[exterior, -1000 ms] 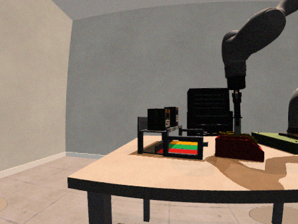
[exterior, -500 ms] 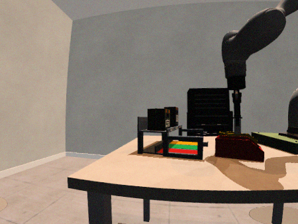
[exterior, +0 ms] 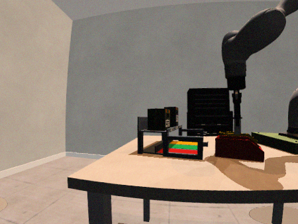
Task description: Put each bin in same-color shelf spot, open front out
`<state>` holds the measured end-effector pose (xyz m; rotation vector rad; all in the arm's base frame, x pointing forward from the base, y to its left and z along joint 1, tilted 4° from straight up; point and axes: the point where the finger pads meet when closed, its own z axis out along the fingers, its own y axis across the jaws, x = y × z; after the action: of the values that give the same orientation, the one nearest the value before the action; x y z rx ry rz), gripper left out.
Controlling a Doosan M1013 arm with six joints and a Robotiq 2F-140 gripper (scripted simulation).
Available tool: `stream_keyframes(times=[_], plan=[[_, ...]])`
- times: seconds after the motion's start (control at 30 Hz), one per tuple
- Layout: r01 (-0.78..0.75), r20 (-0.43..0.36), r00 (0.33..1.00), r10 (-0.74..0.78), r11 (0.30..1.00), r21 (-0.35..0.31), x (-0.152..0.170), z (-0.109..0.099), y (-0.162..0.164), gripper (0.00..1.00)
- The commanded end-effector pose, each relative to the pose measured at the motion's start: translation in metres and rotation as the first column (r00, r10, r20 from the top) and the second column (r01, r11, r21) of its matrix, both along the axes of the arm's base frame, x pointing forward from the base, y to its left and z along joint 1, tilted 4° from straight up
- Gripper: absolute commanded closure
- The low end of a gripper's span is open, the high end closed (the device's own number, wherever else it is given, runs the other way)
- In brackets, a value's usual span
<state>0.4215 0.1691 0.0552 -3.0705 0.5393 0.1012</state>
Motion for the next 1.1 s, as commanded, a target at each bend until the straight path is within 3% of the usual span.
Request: stream_keyframes(times=[0.0, 1.07], plan=[[0.0, 0.0, 1.0, 0.0, 1.0, 0.0, 0.0, -0.001, 0.0, 0.76], [0.0, 0.0, 1.0, 0.0, 1.0, 0.0, -0.002, -0.033, 0.001, 0.76]])
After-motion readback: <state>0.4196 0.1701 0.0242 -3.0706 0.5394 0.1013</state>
